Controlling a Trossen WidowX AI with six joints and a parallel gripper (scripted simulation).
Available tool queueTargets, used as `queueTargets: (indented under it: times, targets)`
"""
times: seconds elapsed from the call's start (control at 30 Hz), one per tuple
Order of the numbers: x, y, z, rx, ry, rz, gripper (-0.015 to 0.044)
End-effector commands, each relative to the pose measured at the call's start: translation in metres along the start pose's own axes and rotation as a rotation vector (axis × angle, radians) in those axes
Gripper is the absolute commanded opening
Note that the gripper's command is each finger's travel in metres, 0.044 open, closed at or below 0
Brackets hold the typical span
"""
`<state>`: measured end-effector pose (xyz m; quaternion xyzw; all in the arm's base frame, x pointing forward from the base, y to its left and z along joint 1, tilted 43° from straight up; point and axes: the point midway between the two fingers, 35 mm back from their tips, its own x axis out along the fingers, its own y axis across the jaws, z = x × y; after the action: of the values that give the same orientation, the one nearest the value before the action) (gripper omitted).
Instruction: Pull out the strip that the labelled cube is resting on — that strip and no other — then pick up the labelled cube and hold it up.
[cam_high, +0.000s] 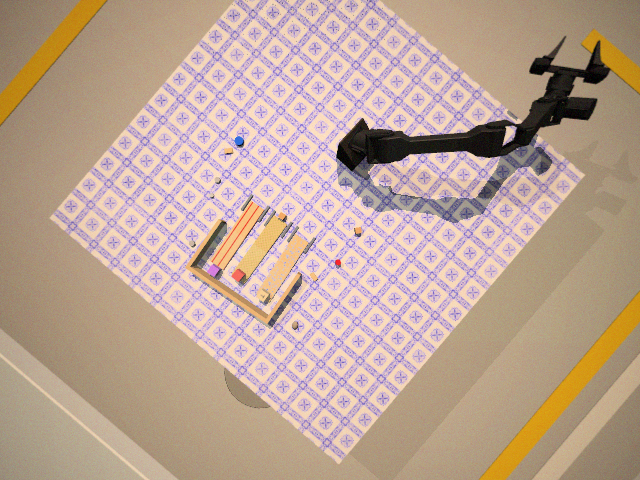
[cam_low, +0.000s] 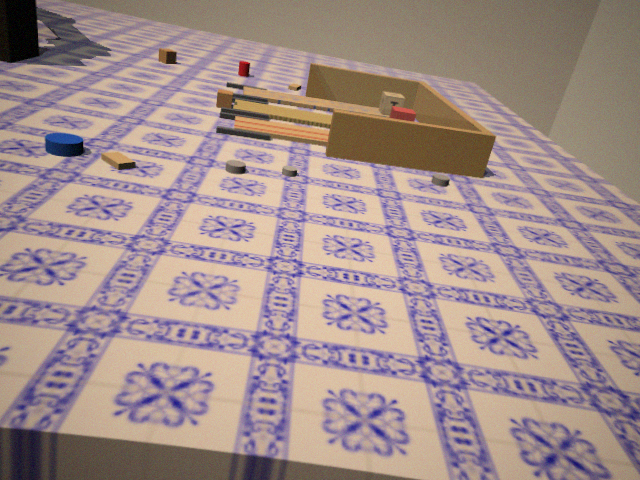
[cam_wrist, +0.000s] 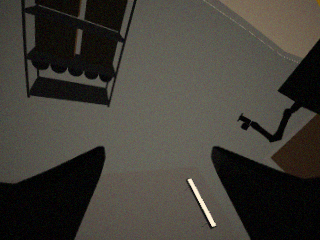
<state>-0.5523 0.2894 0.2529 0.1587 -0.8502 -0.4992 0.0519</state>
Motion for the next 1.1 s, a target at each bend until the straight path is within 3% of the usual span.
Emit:
queueTargets:
  times: [0.0,0.4,1.07]
  targets:
    - [-0.001,0.000,0.001,-0.001,-0.002,0.001,0.0400]
    - [-0.098,0.044,0.037,-0.162,-0.225,0.090,0.0400]
    - [-0.278,0.106,0.030,-0.526,-0.699,0.137,0.0400]
